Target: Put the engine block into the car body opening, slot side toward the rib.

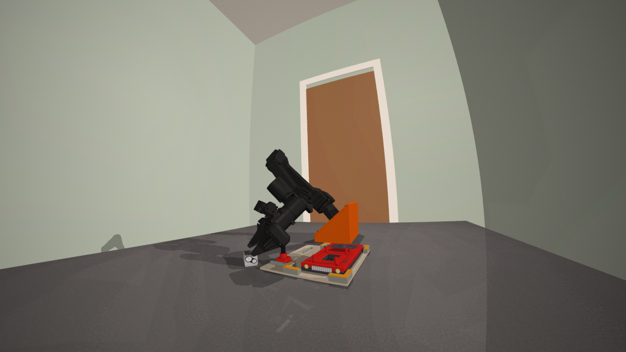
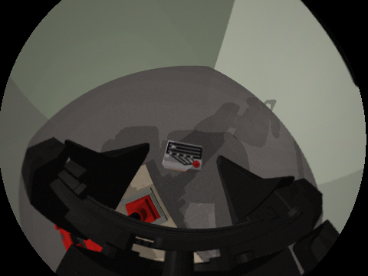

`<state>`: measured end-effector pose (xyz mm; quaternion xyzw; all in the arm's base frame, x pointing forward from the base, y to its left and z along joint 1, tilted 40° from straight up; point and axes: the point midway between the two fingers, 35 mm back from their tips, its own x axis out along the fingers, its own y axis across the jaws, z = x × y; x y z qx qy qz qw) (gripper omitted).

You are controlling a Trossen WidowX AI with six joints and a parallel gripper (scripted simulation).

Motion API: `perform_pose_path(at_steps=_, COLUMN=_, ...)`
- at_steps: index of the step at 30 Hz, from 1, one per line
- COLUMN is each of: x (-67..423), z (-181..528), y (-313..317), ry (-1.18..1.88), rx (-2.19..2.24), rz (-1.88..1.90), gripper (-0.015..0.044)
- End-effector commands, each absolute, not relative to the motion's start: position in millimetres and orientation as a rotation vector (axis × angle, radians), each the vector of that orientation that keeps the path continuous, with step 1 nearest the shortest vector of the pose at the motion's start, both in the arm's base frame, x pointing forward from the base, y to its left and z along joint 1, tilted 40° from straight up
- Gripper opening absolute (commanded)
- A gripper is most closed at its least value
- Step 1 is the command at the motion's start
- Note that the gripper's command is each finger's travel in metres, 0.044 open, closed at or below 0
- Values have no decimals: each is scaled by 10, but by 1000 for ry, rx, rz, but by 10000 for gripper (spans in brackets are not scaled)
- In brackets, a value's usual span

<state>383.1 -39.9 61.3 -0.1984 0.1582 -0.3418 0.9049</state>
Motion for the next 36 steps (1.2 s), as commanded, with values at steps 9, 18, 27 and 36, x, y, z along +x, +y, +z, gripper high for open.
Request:
perform_pose_path(at_steps=9, x=3727, z=647, y=-275, ry=327, rx=-411, rz=-701, gripper=440)
perform_pose_path(at_steps=18, x=3727, z=647, y=-275, ry=327, rx=-411, rz=-701, gripper=440)
perform_pose_path(at_steps=27, x=3734, z=655, y=-269, ry=324, rx=-406, rz=-701, gripper=440)
perform_pose_path(at_steps=36, x=3947, z=803, y=-104, ry=247, rx=-247, rz=-687, gripper=440)
